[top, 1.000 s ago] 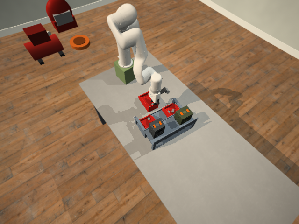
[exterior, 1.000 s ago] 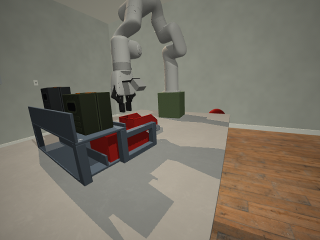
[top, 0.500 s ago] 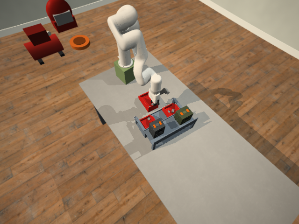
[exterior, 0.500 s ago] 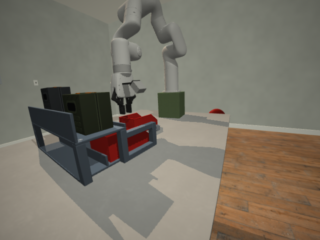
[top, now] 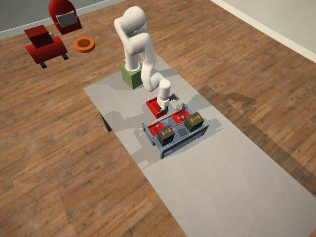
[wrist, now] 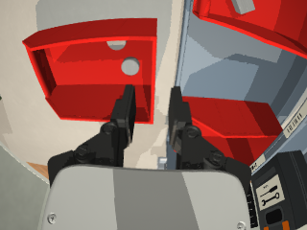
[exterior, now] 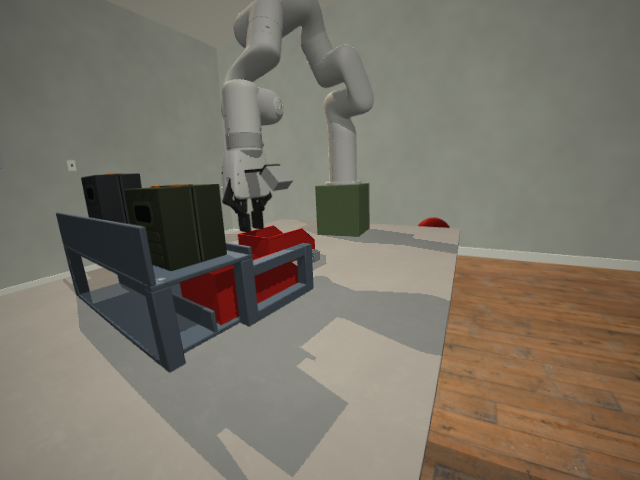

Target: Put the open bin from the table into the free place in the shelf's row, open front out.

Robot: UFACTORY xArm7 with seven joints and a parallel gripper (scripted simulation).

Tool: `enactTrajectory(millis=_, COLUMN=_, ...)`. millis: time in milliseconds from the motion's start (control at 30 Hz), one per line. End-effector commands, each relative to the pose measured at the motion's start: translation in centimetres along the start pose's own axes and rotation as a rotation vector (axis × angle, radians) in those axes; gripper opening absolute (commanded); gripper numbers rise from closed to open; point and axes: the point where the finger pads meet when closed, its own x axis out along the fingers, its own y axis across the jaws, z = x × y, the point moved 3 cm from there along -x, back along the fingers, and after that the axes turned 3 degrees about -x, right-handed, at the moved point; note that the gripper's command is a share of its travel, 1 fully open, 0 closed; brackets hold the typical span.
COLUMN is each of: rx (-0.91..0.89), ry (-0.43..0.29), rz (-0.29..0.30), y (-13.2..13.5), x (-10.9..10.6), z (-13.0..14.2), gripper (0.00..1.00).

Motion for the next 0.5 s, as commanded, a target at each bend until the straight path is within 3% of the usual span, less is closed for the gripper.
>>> enactTrajectory(millis=0, rx=0.000, ry=0.000, rz=0.004, y=0.15, x=0.34, z=0.00, gripper=0.33)
enactTrajectory(millis=467, rx=0.000, ry=0.000, rz=0.004, y=0.16, x=1.32, z=0.00, gripper=0.33)
